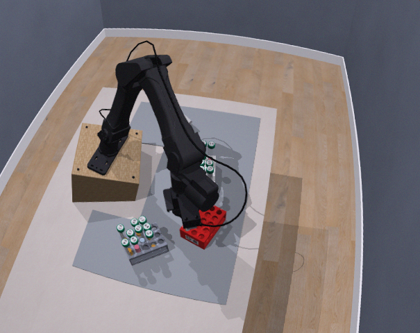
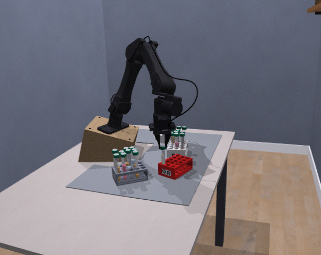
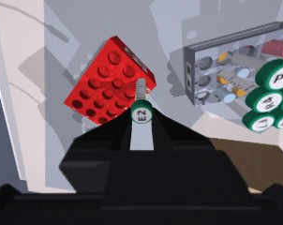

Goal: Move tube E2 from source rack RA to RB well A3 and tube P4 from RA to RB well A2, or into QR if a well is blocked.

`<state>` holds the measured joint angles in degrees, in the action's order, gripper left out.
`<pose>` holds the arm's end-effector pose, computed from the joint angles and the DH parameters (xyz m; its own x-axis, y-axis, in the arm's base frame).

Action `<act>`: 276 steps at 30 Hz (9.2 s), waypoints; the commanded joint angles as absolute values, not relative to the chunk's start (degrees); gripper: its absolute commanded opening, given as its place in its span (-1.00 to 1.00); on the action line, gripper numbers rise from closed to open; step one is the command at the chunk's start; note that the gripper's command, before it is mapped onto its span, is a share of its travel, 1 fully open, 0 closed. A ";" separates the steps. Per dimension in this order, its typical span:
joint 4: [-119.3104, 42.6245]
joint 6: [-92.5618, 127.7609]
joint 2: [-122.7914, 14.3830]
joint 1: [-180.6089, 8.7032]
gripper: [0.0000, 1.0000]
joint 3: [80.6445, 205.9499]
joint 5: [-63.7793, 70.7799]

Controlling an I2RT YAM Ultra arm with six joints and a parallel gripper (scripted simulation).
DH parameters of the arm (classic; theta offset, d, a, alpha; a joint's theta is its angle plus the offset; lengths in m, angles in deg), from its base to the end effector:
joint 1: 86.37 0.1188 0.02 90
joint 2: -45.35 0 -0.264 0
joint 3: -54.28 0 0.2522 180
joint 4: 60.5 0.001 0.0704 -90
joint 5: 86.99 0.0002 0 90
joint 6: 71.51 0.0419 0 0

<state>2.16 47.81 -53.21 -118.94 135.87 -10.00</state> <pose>0.2756 -0.1637 0.1968 -0.4827 0.8745 -0.0485 0.8335 0.4756 0.2812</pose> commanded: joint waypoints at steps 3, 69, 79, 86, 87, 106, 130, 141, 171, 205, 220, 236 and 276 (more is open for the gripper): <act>0.80 48.15 -54.11 -118.27 -1.00 134.40 -10.24; 0.78 48.16 -54.04 -118.26 -1.00 134.31 -10.24; 0.78 48.16 -54.04 -118.26 -0.53 134.31 -10.24; 0.78 48.16 -54.04 -118.26 -0.53 134.31 -10.24; 0.78 48.16 -54.04 -118.26 -0.53 134.31 -10.24; 0.78 48.16 -54.04 -118.26 -0.53 134.31 -10.24; 1.24 48.18 -54.05 -118.66 -0.40 134.34 -10.23; 1.28 48.18 -54.05 -118.66 -0.40 134.34 -10.23; 1.28 48.18 -54.05 -118.66 -0.40 134.34 -10.23; 14.29 45.19 -47.92 -121.71 -0.40 144.36 -10.94; 19.42 44.38 -47.69 -122.60 -0.40 148.56 -10.99; 15.83 31.37 -43.68 -119.41 -1.00 140.32 -9.59; 10.90 4.83 -34.06 -115.00 -1.00 127.14 -8.93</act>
